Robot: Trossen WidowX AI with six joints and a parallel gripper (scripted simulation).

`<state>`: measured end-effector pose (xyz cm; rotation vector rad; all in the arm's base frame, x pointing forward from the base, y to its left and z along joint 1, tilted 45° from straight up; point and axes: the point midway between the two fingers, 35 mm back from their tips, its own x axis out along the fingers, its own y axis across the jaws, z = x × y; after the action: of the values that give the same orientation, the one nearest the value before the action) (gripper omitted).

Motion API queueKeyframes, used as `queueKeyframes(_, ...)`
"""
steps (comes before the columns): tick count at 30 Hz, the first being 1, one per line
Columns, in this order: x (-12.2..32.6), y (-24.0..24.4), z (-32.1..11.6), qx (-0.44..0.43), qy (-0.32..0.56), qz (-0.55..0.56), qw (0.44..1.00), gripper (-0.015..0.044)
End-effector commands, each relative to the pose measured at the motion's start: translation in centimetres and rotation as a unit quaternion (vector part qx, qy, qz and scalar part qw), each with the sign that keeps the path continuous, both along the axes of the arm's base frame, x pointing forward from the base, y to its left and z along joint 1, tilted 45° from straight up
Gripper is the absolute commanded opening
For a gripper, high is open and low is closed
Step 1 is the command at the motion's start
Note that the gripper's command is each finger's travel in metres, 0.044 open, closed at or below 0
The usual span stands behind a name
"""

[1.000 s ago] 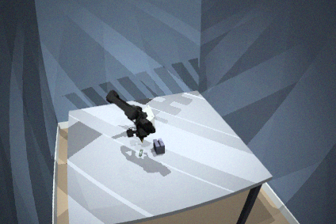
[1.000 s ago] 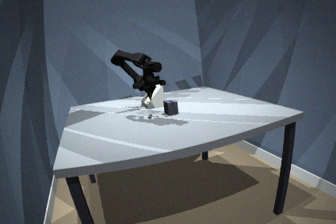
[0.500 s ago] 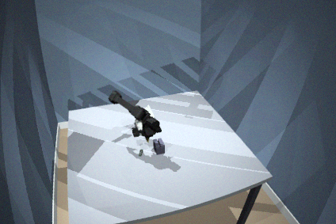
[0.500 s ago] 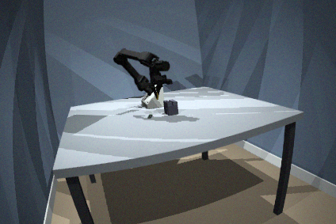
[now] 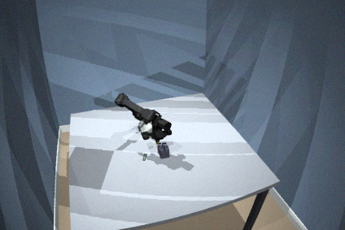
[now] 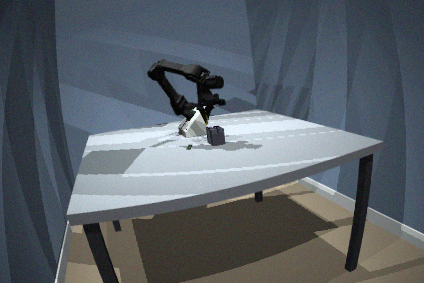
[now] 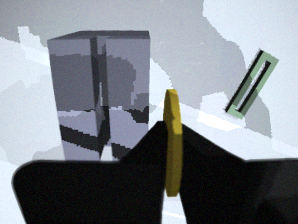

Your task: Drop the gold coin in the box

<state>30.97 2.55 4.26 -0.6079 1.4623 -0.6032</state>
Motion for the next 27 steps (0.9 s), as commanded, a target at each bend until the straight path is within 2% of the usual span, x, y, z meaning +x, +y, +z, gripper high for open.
queueKeyframes(1,0.1,0.8,-0.8,0.002,-0.003,-0.002,1.0,0.0)
queueKeyframes(12,-0.1,2.7,-2.7,0.0,-0.003,-0.003,1.0,0.0)
queueKeyframes(27,-0.2,2.4,-2.5,-0.002,0.0,0.0,1.0,0.0)
